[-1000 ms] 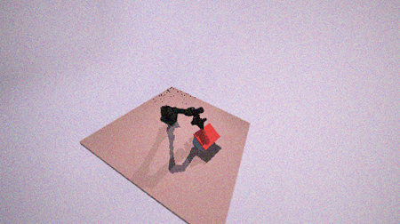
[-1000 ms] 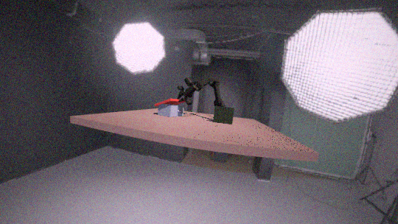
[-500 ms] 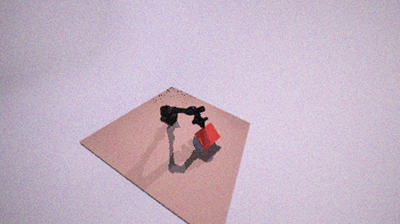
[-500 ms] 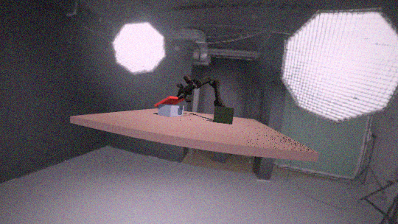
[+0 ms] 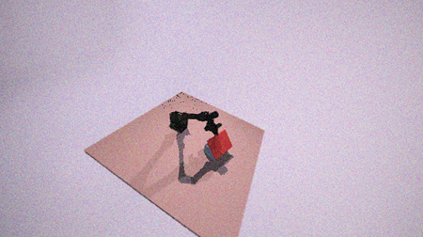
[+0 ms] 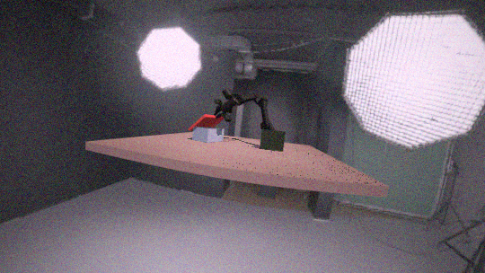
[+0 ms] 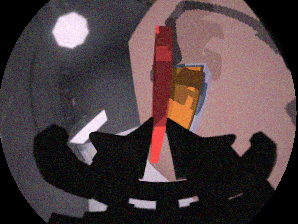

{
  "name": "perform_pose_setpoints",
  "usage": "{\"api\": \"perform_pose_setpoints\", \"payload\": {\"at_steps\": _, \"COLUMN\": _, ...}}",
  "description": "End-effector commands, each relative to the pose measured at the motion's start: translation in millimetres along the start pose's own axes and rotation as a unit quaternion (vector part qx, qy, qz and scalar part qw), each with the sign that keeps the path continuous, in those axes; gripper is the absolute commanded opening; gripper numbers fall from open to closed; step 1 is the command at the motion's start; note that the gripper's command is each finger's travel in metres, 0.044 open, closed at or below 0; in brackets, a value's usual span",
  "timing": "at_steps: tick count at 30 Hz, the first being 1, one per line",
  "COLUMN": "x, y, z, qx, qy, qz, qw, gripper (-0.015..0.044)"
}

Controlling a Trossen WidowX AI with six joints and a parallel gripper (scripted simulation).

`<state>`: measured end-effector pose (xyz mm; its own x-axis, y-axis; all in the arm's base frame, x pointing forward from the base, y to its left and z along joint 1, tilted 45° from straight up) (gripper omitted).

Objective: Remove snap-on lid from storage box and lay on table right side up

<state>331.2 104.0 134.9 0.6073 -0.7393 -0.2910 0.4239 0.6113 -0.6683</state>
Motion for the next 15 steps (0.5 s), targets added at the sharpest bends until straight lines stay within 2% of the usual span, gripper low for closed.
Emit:
{"api": "perform_pose_setpoints", "payload": {"at_steps": 1, "x": 0.6, "y": -0.3, "z": 11.1, "qx": 0.004, "qy": -0.002, "qz": -0.002, "qw": 1.0, "gripper": 0.0}}
{"api": "perform_pose_setpoints", "payload": {"at_steps": 15, "x": -7.4, "y": -0.4, "z": 28.2, "qx": 0.005, "qy": -0.001, "qz": -0.002, "qw": 1.0, "gripper": 0.0}}
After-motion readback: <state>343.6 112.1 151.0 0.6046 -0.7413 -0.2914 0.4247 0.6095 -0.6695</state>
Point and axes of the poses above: the point midway between the two fingers, 35 mm back from their tips, its own x axis out along the fingers, its own z axis across the jaws, y = z × x, the point moved 10 cm from there along -x, back along the fingers
